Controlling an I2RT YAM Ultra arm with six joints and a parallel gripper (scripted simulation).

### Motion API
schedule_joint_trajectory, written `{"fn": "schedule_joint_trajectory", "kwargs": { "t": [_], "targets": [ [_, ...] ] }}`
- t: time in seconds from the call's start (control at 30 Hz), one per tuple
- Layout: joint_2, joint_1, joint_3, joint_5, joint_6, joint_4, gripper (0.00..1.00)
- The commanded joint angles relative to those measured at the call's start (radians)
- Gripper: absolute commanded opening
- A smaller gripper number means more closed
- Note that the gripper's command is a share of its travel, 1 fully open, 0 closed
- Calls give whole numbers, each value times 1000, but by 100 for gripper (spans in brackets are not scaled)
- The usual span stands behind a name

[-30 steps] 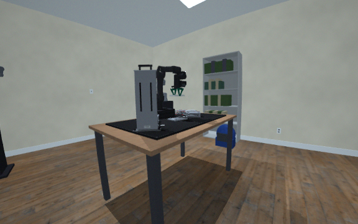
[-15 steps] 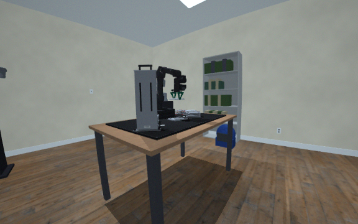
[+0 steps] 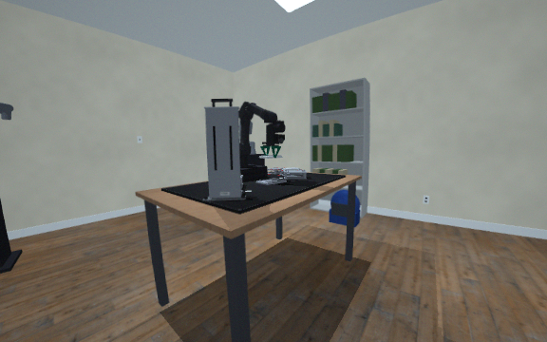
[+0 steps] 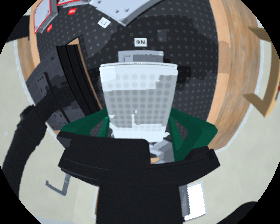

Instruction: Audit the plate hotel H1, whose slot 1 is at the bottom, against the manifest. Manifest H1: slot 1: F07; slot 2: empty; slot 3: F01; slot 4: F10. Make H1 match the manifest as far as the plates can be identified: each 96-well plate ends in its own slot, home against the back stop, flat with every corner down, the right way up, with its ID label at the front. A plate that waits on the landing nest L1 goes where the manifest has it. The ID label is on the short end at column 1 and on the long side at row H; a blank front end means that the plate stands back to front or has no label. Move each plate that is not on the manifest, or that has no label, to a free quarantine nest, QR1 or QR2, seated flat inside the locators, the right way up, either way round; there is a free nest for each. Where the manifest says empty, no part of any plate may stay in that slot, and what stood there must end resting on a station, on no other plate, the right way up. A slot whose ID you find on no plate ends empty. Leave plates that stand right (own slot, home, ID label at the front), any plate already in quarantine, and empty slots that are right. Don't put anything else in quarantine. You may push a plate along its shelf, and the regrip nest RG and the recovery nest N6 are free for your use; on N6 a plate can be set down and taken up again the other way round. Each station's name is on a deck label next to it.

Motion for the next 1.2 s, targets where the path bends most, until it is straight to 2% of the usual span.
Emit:
{"fn": "schedule_joint_trajectory", "kwargs": {
  "t": [0.0, 0.87, 1.17],
  "targets": [
    [-2, -1, -11, -2, -3, 45, 86],
    [88, -6, -175, -2, -9, 299, 86],
    [104, -7, -196, -2, -9, 336, 86]
  ]
}}
